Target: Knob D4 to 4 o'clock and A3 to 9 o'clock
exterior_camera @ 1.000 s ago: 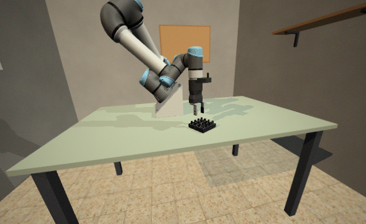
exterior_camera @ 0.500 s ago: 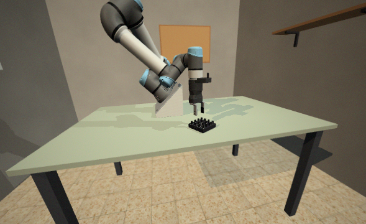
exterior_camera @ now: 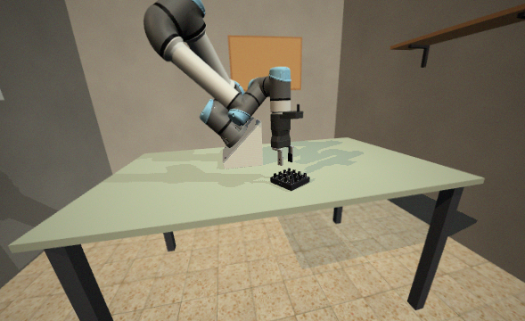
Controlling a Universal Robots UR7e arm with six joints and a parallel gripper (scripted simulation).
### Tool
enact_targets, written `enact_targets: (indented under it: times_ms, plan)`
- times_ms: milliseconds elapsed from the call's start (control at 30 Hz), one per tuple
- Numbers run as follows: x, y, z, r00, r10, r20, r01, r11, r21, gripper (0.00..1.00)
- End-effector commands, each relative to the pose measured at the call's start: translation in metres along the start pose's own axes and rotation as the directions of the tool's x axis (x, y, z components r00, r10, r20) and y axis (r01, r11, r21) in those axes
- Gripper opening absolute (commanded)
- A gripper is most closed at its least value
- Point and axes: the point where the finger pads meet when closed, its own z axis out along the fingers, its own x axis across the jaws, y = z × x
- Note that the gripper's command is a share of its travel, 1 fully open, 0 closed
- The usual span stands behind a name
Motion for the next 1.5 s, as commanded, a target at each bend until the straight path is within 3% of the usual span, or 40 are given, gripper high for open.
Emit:
enact_targets:
  times_ms: [0, 867, 1467]
  plan:
    - [0.0, 0.0, 0.0, 1.0, 0.0, 0.0, 0.0, 1.0, 0.001, 1.0]
    - [0.0, 0.001, 0.0, 1.0, 0.0, -0.001, 0.0, 1.0, 0.001, 1.0]
    - [0.001, 0.025, 0.0, 1.0, 0.0, -0.005, 0.0, 1.0, -0.001, 1.0]
